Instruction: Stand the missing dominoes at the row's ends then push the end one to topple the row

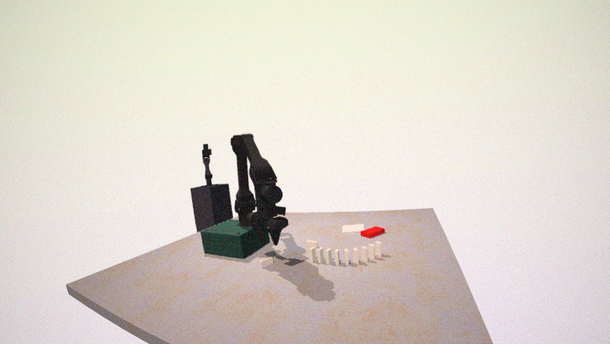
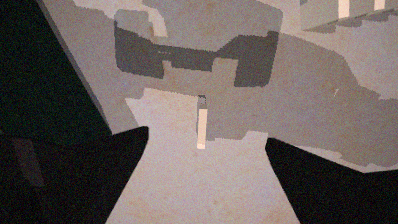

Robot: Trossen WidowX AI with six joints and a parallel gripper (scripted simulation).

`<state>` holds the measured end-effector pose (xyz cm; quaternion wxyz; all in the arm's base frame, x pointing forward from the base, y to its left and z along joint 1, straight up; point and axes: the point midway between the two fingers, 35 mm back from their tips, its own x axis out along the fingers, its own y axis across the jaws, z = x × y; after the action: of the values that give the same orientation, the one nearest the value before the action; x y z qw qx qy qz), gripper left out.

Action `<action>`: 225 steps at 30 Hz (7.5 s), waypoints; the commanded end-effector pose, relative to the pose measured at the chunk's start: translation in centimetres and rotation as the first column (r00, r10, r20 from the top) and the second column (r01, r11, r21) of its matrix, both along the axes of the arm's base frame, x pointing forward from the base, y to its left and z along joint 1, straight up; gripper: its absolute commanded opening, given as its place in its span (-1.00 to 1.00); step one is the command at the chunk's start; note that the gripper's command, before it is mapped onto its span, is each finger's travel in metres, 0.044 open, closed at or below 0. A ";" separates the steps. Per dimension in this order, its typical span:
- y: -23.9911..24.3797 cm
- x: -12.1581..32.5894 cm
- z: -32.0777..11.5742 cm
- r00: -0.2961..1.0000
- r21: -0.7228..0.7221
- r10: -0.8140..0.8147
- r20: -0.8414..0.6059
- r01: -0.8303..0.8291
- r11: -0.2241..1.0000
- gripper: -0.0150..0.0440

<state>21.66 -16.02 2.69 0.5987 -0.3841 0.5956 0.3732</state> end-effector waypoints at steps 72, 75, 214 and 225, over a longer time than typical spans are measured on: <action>0.4 0.5 7.7 1.000 -0.004 0.022 0.014 -0.022 1.000 -0.40; -1.3 2.9 8.4 0.994 -0.002 -0.105 0.017 0.105 0.994 -0.40; -10.1 10.4 2.6 0.365 0.886 -0.807 0.464 -0.202 0.418 -0.40; -10.2 10.9 -2.1 0.363 0.873 -0.794 0.488 -0.206 0.442 -0.40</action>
<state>32.36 -26.14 1.69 0.9778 -0.0271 -0.0063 0.2076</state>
